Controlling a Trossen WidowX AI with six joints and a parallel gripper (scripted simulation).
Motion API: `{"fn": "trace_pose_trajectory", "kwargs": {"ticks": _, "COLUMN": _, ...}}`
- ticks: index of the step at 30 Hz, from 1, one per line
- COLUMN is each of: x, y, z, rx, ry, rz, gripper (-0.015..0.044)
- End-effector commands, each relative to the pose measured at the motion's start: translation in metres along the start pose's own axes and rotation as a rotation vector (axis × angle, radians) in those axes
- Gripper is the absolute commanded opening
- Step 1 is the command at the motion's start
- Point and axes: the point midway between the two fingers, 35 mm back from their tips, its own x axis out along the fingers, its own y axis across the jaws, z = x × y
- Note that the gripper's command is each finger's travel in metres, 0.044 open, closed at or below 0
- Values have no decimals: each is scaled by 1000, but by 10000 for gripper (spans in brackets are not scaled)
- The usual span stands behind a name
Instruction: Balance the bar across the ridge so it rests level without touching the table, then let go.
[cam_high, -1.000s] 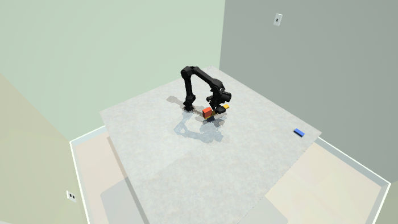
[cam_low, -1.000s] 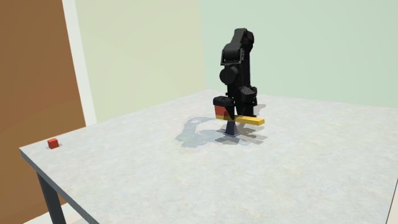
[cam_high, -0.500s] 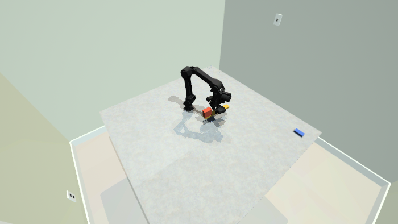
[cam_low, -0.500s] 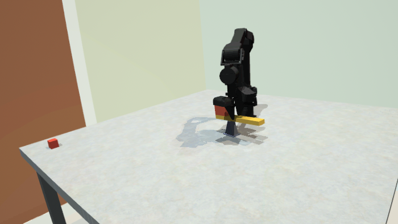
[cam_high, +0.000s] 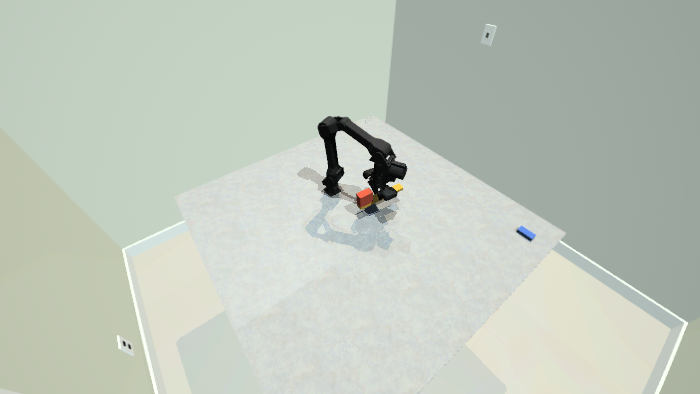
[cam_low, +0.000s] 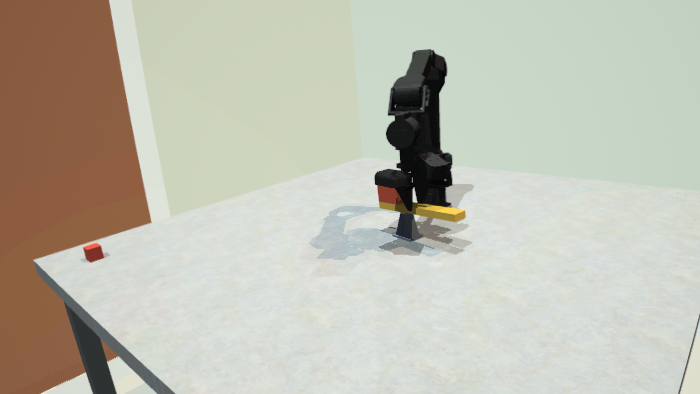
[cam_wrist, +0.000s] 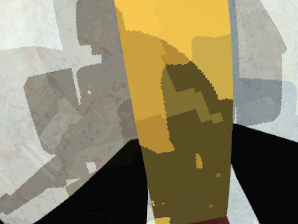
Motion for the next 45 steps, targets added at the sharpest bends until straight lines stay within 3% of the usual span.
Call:
{"fn": "trace_pose_trajectory", "kwargs": {"ticks": 1, "x": 3, "y": 0, "z": 0, "rx": 1, "ry": 0, "rz": 0, "gripper": 0}}
{"fn": "trace_pose_trajectory", "kwargs": {"ticks": 45, "x": 6, "y": 0, "z": 1, "rx": 1, "ry": 0, "rz": 0, "gripper": 0}}
